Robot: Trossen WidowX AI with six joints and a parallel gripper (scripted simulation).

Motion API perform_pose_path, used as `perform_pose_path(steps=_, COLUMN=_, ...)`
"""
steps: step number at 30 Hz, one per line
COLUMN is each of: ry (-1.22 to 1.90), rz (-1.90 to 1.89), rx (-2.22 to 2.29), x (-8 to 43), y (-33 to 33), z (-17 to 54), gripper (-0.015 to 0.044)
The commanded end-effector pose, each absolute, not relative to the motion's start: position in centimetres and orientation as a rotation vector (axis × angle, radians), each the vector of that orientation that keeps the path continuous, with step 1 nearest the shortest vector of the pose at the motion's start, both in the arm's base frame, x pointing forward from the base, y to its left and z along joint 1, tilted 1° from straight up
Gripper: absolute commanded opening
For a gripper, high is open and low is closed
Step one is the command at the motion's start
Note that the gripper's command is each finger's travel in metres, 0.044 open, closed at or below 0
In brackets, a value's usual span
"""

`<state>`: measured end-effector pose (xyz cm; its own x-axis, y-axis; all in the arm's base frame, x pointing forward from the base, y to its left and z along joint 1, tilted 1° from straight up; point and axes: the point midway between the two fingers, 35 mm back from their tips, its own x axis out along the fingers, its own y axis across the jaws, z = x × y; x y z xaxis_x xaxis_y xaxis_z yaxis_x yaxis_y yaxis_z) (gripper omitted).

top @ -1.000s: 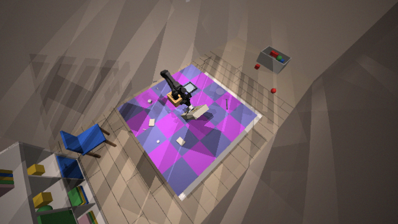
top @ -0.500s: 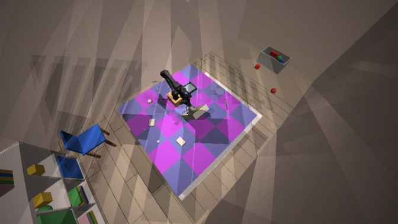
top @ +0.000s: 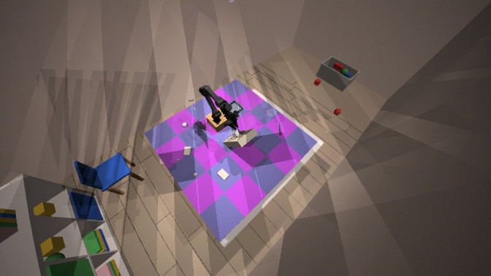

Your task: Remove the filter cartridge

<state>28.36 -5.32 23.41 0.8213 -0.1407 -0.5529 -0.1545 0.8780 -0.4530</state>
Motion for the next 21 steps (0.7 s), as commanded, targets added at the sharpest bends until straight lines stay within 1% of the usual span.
perform_pose_path(steps=1, ry=0.594, rz=0.003, rx=-0.512, x=28.4, y=-5.4, z=27.4, gripper=0.0263)
perform_pose_path(steps=3, ry=0.589, rz=0.001, rx=-0.512, x=28.1, y=-5.3, z=29.3, gripper=0.0316)
perform_pose_path(steps=6, ry=0.588, rz=0.0, rx=-0.512, x=27.9, y=-5.3, z=30.0, gripper=0.0395)
perform_pose_path(steps=9, ry=0.664, rz=-0.008, rx=-0.392, x=27.7, y=-5.0, z=27.5, gripper=0.0316)
perform_pose_path(steps=10, ry=0.718, rz=-0.018, rx=-0.311, x=27.5, y=-4.8, z=25.8, gripper=0.0305)
perform_pose_path(steps=15, ry=0.978, rz=-0.131, rx=0.055, x=25.1, y=-3.7, z=18.2, gripper=0.0305)
perform_pose_path(steps=21, ry=1.011, rz=-0.154, rx=0.1, x=24.6, y=-3.5, z=17.2, gripper=0.0305)
